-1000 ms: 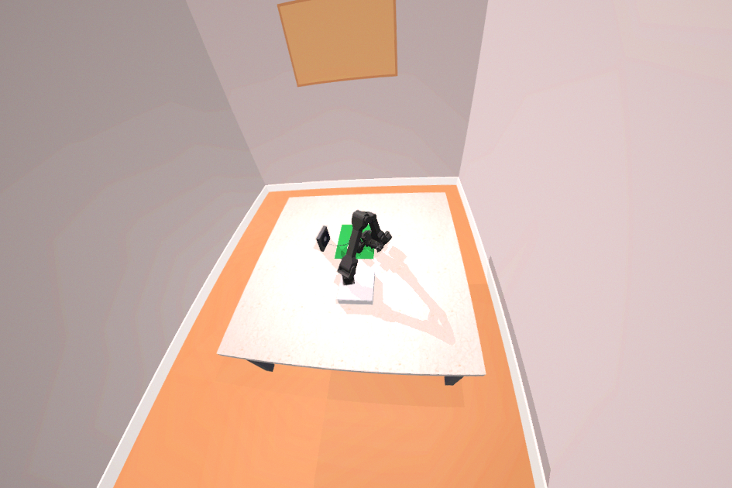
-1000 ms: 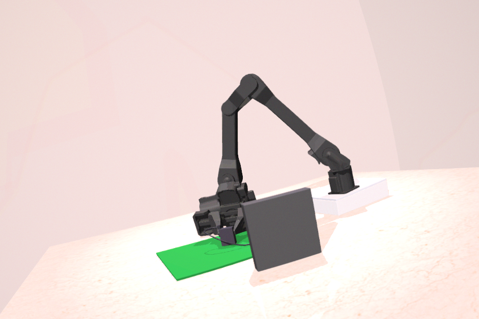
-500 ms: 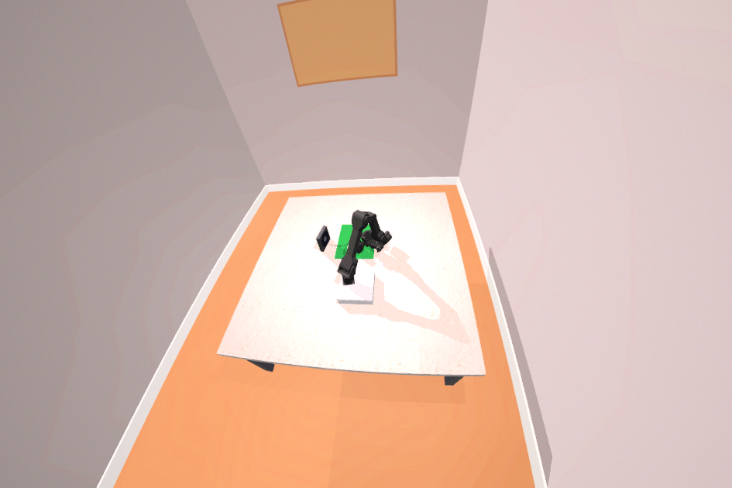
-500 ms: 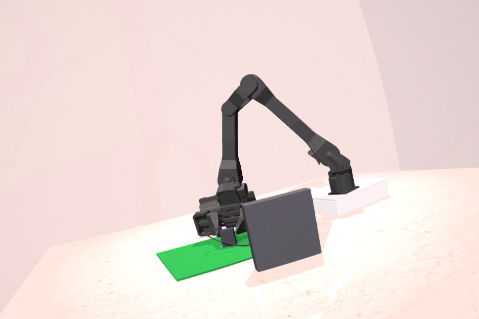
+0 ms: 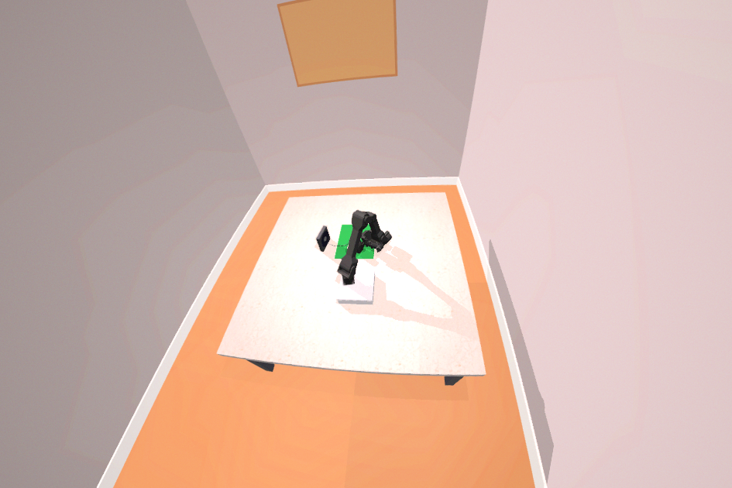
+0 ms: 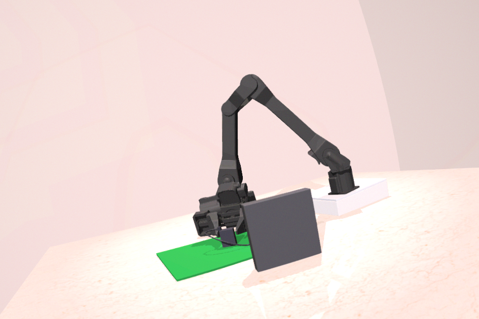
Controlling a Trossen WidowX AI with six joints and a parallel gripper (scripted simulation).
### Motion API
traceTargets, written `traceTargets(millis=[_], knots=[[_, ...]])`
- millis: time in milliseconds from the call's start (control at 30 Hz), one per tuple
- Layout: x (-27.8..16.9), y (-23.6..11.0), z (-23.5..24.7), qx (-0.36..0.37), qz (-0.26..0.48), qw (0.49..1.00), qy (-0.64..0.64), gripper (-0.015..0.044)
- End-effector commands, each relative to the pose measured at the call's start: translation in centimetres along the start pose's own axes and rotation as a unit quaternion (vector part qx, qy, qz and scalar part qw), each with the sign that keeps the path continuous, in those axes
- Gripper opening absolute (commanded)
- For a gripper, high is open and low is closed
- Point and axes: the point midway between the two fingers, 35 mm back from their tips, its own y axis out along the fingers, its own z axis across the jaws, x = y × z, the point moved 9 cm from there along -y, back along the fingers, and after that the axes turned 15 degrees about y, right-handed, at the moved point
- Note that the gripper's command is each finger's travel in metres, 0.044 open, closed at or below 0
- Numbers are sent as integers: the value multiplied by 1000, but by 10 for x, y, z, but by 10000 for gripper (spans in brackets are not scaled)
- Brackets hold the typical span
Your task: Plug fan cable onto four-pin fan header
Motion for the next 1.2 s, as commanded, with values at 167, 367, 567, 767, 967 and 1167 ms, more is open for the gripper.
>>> traceTargets(millis=[167, 367, 567, 767, 967, 1167], knots=[[0, -11, -1, -8, 9, 1000, 1, 205], [2, -23, -1, -14, 17, 1000, 2, 205], [4, -35, 0, -17, 23, 1000, 3, 205], [9, -48, 1, -17, 26, 1000, 3, 205], [15, -61, 3, -15, 26, 1000, 4, 205], [22, -74, 6, -11, 23, 1000, 3, 205]])
